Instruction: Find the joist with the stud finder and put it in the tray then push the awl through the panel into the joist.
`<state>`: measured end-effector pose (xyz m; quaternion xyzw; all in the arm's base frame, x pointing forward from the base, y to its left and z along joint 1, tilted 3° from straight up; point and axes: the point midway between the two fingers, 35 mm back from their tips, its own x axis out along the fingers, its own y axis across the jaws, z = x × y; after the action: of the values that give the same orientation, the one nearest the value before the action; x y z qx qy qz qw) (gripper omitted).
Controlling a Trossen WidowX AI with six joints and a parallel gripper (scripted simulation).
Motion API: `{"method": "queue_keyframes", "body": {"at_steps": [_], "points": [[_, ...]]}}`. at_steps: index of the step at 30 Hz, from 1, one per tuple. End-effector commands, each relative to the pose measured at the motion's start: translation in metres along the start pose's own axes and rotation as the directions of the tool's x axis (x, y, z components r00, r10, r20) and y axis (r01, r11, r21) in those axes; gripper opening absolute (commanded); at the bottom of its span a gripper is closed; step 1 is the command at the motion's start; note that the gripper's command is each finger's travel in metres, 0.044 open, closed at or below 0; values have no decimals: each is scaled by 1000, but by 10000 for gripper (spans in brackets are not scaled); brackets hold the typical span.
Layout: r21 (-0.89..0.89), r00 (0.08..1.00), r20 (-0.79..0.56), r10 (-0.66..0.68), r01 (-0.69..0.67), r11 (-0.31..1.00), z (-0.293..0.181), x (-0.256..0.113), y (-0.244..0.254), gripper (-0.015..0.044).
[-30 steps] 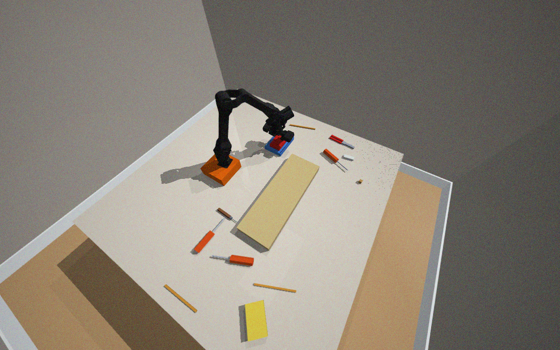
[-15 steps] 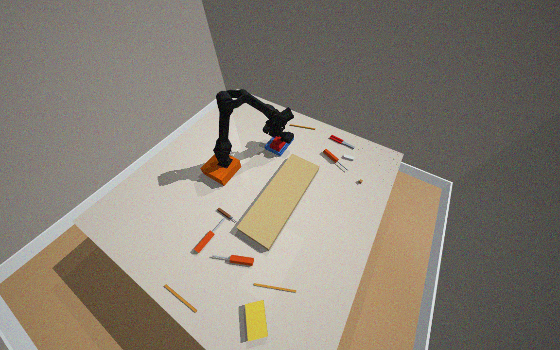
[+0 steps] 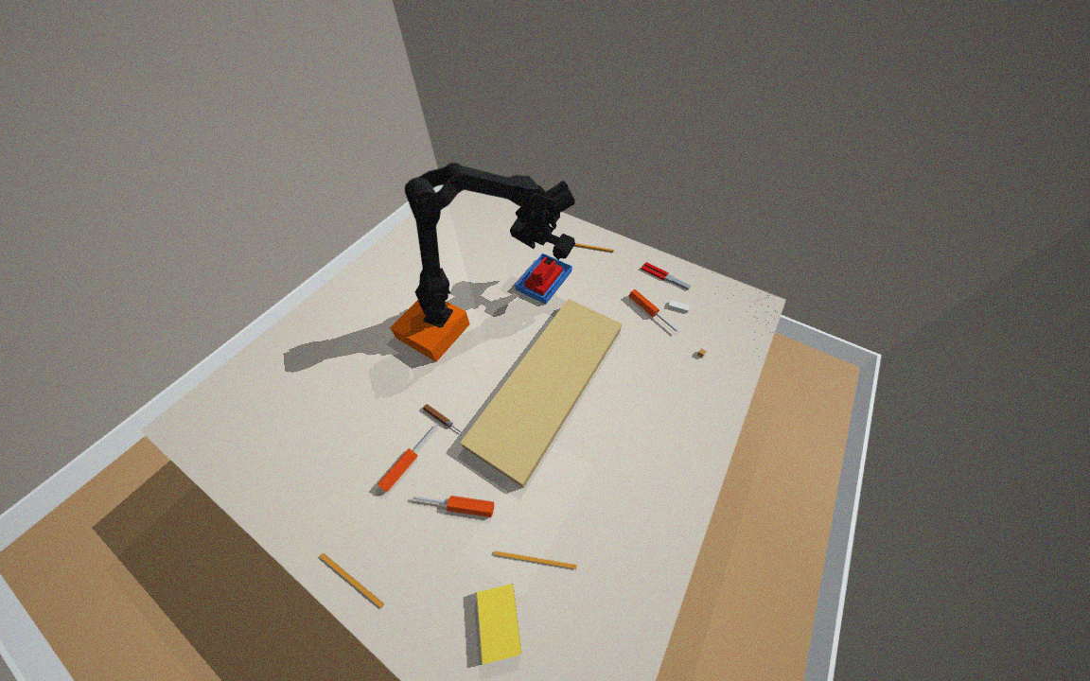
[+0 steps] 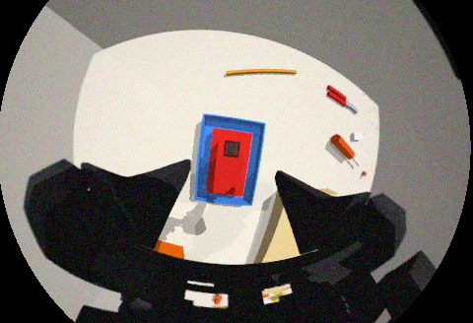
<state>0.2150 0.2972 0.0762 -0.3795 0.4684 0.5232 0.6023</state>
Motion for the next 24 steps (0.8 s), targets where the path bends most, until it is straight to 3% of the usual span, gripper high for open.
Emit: {"method": "queue_keyframes", "body": {"at_steps": [1,11,18,24], "points": [[7,1000,-1,-3,3,1000,-2,0,-3,440],[381,991,-81,-106,129,915,-119,-28,-114,440],[633,978,-158,-136,206,746,-229,-53,-151,440],[768,963,-238,-125,265,582,-330,-72,-152,440]]}}
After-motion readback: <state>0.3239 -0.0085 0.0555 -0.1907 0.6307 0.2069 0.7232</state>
